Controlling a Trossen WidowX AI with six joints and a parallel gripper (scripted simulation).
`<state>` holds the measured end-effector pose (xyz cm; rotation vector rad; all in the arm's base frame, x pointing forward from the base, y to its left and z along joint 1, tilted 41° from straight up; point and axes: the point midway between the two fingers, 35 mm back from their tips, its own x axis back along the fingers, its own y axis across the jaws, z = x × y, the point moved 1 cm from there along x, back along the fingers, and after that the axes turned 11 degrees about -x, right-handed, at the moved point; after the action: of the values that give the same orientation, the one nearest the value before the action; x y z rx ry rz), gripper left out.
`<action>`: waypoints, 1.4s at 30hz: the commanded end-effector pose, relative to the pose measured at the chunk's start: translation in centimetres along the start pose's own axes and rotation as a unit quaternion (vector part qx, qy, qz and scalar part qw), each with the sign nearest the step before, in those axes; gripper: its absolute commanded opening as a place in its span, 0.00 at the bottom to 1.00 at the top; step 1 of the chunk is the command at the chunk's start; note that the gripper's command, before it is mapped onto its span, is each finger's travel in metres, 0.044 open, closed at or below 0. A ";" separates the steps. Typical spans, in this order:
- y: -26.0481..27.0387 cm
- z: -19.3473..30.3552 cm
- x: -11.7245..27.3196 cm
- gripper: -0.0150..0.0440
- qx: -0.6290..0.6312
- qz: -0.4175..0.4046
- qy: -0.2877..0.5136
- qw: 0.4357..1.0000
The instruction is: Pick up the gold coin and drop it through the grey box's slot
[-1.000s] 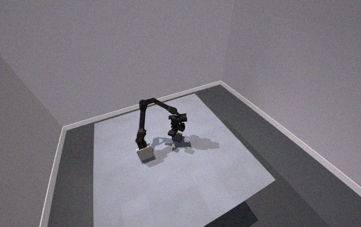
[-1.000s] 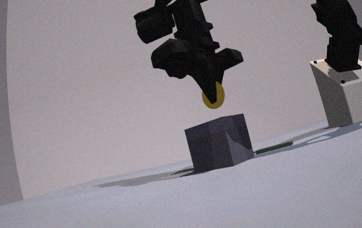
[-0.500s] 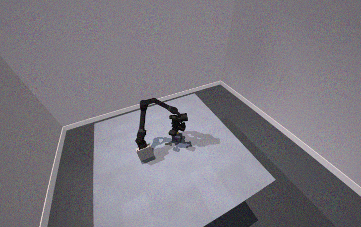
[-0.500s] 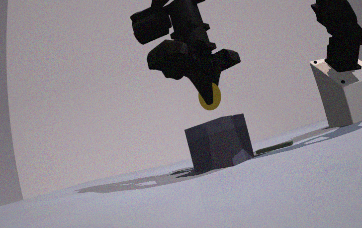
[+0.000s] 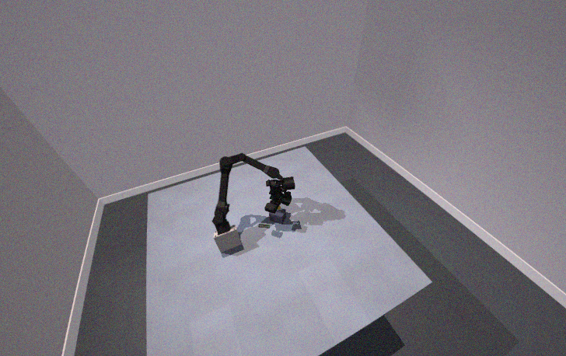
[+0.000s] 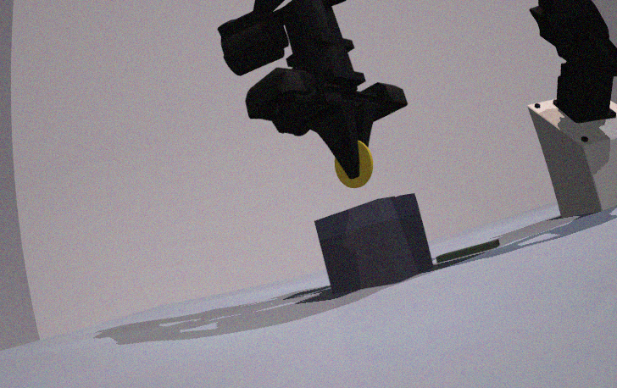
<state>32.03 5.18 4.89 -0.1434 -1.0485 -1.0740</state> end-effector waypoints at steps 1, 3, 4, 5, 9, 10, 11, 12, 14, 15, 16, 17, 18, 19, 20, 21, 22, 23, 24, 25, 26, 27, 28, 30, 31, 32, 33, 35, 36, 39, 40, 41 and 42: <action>0.1 0.0 0.0 0.25 -0.001 -0.001 0.000 1.000; 0.0 0.0 0.0 0.25 0.000 0.000 0.000 1.000; 0.0 0.0 0.0 0.25 0.000 0.000 0.000 1.000; 0.0 0.0 0.0 0.25 0.000 0.000 0.000 1.000; 0.0 0.0 0.0 0.25 0.000 0.000 0.000 1.000; 0.0 0.0 -0.1 0.25 0.000 0.000 0.000 1.000; 0.0 0.0 -0.1 0.25 0.000 0.000 0.000 1.000; 0.0 0.0 -0.2 0.25 0.000 0.000 0.000 1.000; 0.0 0.0 -0.4 0.25 -0.001 0.000 0.000 1.000; 0.0 0.0 -0.4 0.25 -0.001 0.000 0.000 1.000; 0.0 0.0 -0.5 0.25 -0.002 0.000 0.000 1.000; 0.0 0.0 -0.5 0.25 -0.002 0.000 0.000 1.000; 0.0 0.0 -0.6 0.25 -0.003 0.000 0.000 1.000; 0.0 0.0 -0.6 0.25 -0.003 0.000 0.000 1.000; 0.0 0.0 -0.7 0.25 -0.004 0.000 0.000 1.000; 0.0 0.0 -0.8 0.25 -0.004 0.000 0.000 1.000; 0.0 0.0 -0.8 0.25 -0.004 0.000 0.000 1.000; 0.0 0.0 -0.9 0.25 -0.004 0.000 0.000 1.000; 0.0 0.0 -0.9 0.25 -0.004 0.000 0.000 1.000; 0.0 0.0 -1.0 0.25 -0.004 0.000 0.000 1.000; 0.0 0.0 -1.0 0.25 -0.004 0.000 0.000 1.000; 0.0 0.0 -1.1 0.25 -0.004 0.000 0.000 1.000; 0.0 0.1 -1.1 0.25 -0.004 0.000 0.000 1.000; 0.0 0.1 -1.2 0.25 -0.004 0.000 0.000 1.000; 0.0 0.1 -1.3 0.25 -0.004 0.000 0.000 1.000; 0.0 0.1 -1.3 0.25 -0.004 0.000 0.000 1.000; 0.0 0.1 -1.4 0.25 -0.003 0.000 0.000 1.000; 0.0 0.1 -1.5 0.25 -0.003 0.000 0.000 1.000; 0.0 0.1 -1.5 0.25 -0.003 0.000 0.000 1.000; 0.0 0.1 -1.7 0.25 -0.003 0.000 0.000 1.000; 0.0 0.1 -1.7 0.25 -0.003 0.000 0.000 1.000; 0.1 0.1 -1.8 0.25 -0.003 0.000 0.000 1.000; 0.1 0.1 -1.9 0.25 -0.003 0.000 0.000 1.000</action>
<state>31.96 6.27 3.67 -0.1471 -1.0526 -1.0711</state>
